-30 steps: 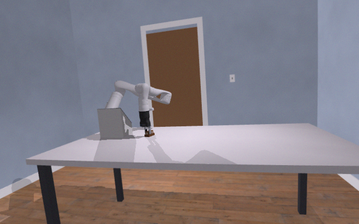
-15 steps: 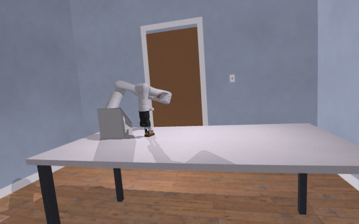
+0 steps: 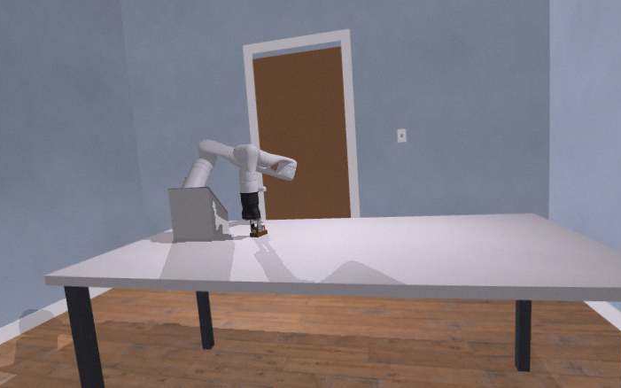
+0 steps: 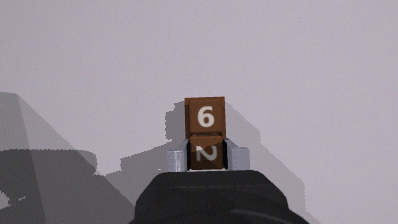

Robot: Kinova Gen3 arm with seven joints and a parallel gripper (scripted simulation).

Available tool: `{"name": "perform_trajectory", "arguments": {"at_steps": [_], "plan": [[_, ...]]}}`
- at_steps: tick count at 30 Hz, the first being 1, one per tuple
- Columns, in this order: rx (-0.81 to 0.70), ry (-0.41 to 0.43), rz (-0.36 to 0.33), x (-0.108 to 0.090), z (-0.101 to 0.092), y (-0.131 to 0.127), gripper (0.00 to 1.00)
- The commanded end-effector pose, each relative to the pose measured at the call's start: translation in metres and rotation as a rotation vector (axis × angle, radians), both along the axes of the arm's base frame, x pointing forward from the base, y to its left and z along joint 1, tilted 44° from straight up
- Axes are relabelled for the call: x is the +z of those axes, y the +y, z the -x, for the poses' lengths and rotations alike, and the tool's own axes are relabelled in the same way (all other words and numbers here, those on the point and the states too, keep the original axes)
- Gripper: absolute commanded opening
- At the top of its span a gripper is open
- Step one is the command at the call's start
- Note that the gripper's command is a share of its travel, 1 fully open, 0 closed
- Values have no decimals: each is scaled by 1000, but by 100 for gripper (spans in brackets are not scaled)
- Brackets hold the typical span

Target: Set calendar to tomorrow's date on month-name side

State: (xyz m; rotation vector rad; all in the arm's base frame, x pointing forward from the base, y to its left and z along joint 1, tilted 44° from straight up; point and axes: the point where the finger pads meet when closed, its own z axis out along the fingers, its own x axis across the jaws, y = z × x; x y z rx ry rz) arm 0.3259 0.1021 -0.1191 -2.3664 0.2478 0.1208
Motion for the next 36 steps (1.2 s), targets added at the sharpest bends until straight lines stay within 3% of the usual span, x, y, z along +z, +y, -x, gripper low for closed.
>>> {"name": "perform_trajectory", "arguments": {"at_steps": [1, 15, 16, 20, 24, 26, 27, 29, 30, 36], "plan": [[-1, -1, 0, 0, 0, 0, 57], [-1, -1, 0, 0, 0, 0, 57], [-1, -1, 0, 0, 0, 0, 63], [-1, -1, 0, 0, 0, 0, 63], [-1, -1, 0, 0, 0, 0, 75], [-1, -1, 0, 0, 0, 0, 75], [-1, -1, 0, 0, 0, 0, 81], [-1, -1, 0, 0, 0, 0, 81], [-1, -1, 0, 0, 0, 0, 87], [-1, -1, 0, 0, 0, 0, 87]]}}
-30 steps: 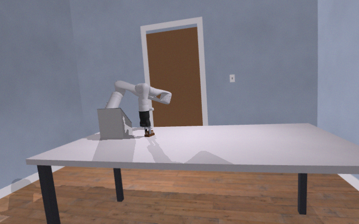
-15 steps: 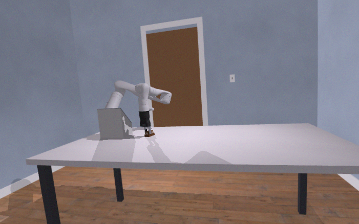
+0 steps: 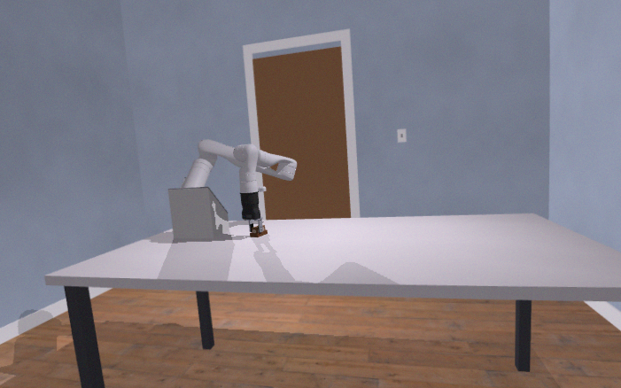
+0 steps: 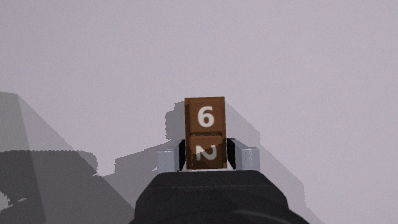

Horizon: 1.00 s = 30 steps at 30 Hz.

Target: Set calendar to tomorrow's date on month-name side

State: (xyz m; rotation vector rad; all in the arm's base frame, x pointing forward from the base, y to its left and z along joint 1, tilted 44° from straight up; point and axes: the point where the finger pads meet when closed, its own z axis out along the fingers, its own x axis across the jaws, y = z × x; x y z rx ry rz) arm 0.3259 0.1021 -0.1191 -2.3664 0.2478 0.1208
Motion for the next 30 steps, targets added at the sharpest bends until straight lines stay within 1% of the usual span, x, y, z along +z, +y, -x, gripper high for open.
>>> {"name": "perform_trajectory", "arguments": {"at_steps": [1, 9, 15, 17, 25, 30], "plan": [[-1, -1, 0, 0, 0, 0, 87], [-1, -1, 0, 3, -1, -3, 87], [-1, -1, 0, 17, -1, -17, 87], [-1, -1, 0, 17, -1, -17, 87], [-1, -1, 0, 48, -1, -46, 87], [-1, -1, 0, 61, -2, -59, 87]]}}
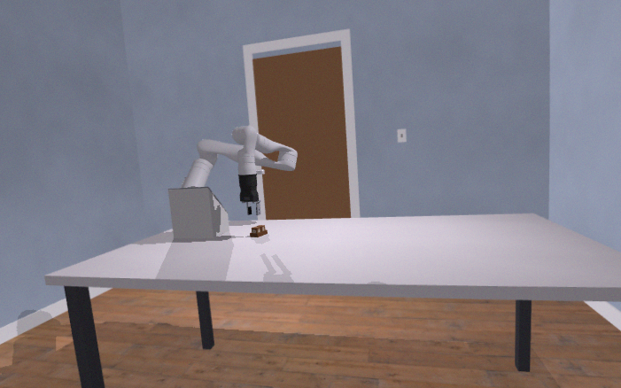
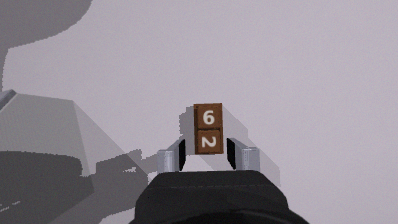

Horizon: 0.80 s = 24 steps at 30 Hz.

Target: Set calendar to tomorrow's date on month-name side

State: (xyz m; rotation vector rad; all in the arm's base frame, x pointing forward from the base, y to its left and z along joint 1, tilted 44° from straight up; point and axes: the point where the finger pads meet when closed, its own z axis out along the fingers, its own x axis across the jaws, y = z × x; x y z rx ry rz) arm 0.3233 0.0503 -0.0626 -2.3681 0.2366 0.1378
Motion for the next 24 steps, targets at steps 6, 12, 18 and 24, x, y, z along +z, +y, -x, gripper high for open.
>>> {"name": "perform_trajectory", "arguments": {"at_steps": [6, 12, 18, 24], "plan": [[-14, -10, 1, 9, -4, -11, 87], [-14, -10, 1, 9, -4, -11, 100], [-14, -10, 1, 9, -4, -11, 100], [-14, -10, 1, 9, -4, -11, 100]]}}
